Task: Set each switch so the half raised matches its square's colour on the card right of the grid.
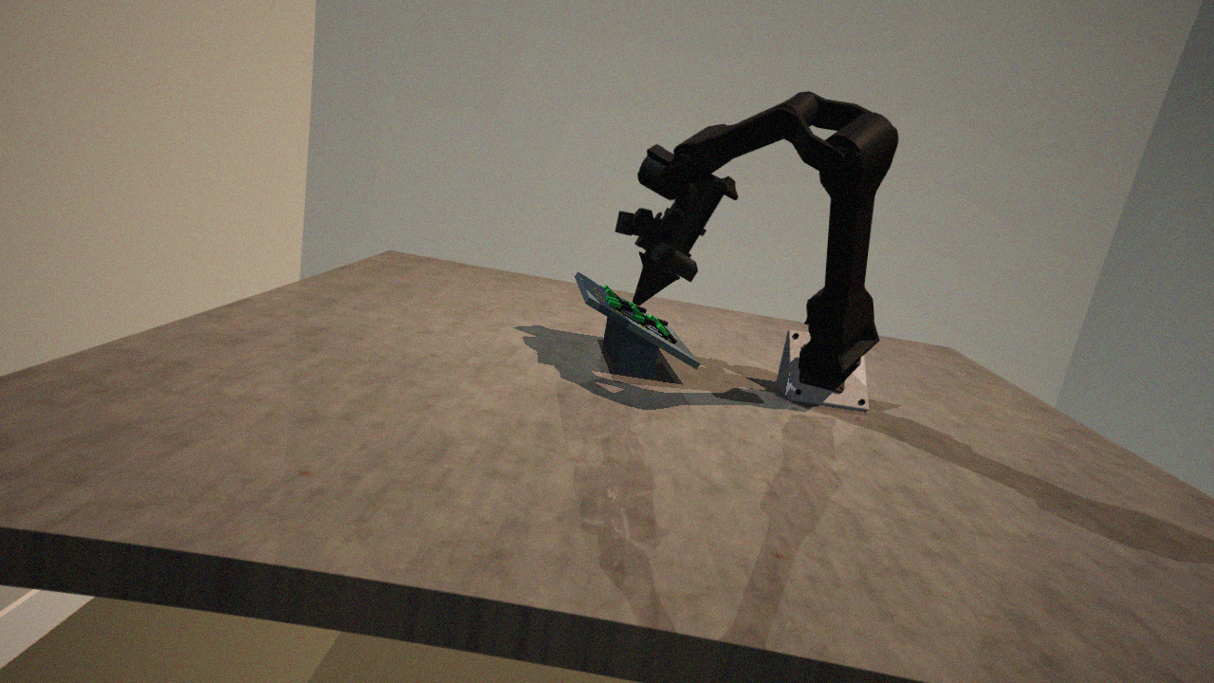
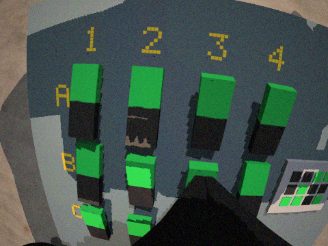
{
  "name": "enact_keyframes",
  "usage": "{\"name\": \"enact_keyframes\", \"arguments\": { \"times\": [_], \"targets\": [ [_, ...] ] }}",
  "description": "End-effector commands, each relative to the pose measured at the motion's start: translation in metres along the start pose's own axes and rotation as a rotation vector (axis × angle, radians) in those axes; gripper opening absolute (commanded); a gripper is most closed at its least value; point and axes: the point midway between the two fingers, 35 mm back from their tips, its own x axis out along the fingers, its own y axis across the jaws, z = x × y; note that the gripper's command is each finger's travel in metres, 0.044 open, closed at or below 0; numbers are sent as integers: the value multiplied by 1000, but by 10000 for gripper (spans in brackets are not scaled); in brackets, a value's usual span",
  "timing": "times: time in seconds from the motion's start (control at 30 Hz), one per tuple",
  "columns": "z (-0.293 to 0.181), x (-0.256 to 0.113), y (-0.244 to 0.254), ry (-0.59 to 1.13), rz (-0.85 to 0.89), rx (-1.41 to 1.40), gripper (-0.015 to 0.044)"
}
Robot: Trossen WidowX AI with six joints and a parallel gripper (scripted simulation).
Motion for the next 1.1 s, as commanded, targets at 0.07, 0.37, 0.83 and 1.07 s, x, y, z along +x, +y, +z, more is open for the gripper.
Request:
{"name": "enact_keyframes", "arguments": {
  "times": [0.07,0.37,0.83,1.07],
  "targets": [
    [0,0,0,-3,2,3,0],
    [0,1,0,-3,2,3,0],
    [0,3,0,-3,2,3,0],
    [0,4,0,-3,2,3,0]
  ]
}}
